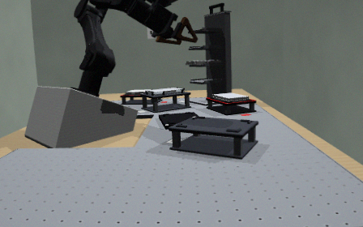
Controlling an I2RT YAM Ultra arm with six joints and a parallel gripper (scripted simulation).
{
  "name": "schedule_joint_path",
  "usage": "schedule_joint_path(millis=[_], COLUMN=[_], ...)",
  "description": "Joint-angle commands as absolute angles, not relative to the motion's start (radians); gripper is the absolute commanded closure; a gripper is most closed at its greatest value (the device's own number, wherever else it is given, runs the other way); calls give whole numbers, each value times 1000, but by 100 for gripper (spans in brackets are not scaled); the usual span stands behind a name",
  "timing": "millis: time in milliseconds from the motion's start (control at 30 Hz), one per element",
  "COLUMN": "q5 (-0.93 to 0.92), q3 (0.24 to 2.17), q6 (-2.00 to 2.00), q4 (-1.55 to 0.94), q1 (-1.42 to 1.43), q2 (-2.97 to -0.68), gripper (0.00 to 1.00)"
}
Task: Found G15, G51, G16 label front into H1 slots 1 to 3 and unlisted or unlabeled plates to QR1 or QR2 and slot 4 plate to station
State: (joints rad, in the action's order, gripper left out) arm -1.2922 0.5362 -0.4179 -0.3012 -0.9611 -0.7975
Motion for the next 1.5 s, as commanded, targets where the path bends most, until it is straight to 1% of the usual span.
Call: schedule_joint_path(millis=[0, 167, 200, 1467], q5=[-1358, -1404, -1358, -1358], q3=[570, 643, 615, 615], q6=[-577, -842, -649, -649], q4=[-420, -629, -465, -465], q1=[-1002, -1070, -1048, -1048], q2=[-844, -970, -935, -935], gripper=[0, 0, 0, 0])
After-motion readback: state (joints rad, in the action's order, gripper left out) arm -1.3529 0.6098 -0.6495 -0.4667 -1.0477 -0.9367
